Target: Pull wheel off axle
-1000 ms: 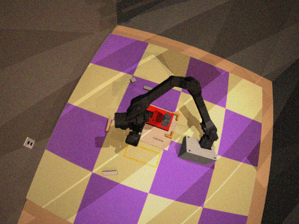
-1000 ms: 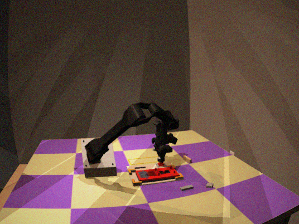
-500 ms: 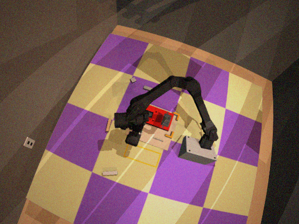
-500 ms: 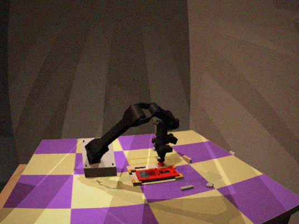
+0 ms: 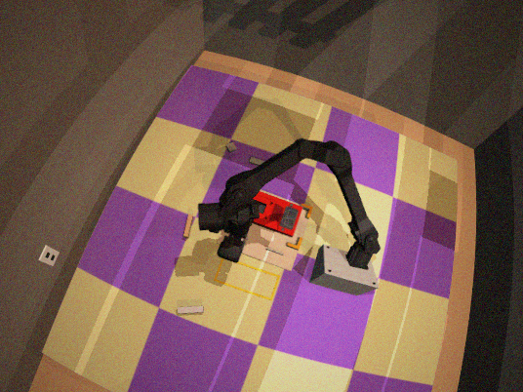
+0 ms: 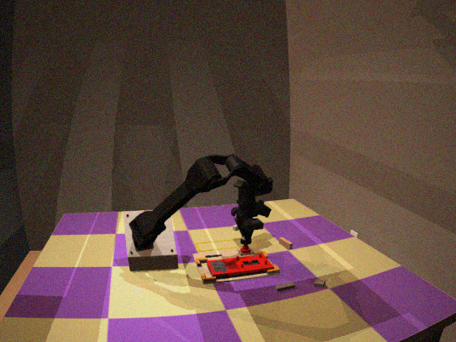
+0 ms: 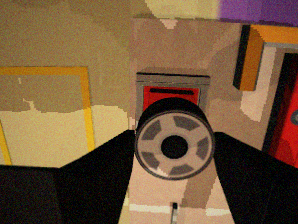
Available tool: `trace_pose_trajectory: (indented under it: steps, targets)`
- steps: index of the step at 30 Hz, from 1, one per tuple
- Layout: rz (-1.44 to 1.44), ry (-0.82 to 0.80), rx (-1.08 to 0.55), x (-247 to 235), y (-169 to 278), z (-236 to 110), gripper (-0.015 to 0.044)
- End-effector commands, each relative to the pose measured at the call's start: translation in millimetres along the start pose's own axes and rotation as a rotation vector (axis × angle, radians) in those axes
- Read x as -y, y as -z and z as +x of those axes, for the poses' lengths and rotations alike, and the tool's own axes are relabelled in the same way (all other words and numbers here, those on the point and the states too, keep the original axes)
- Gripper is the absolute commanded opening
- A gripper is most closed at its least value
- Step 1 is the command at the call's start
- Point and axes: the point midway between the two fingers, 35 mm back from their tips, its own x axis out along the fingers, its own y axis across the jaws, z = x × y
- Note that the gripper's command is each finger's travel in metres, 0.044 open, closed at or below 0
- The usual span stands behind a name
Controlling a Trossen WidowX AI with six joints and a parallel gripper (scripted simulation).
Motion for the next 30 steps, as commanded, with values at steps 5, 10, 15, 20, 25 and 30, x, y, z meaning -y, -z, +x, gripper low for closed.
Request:
trace_pose_trajectory:
  steps: [5, 10, 15, 20, 25, 30]
  targets:
    - [0.000, -0.003, 0.002, -1.3, 0.2, -5.1, 0.0000]
    - [0.000, -0.003, 0.002, -1.3, 0.2, -6.7, 0.0000]
    - [0.000, -0.003, 0.002, -1.3, 0.2, -8.4, 0.0000]
    - [0.000, -0.003, 0.002, -1.3, 0.3, -10.0, 0.0000]
    - [-0.001, -0.002, 0.002, -1.3, 0.3, -11.7, 0.0000]
    - [-0.001, -0.002, 0.002, -1.3, 0.4, -13.3, 0.0000]
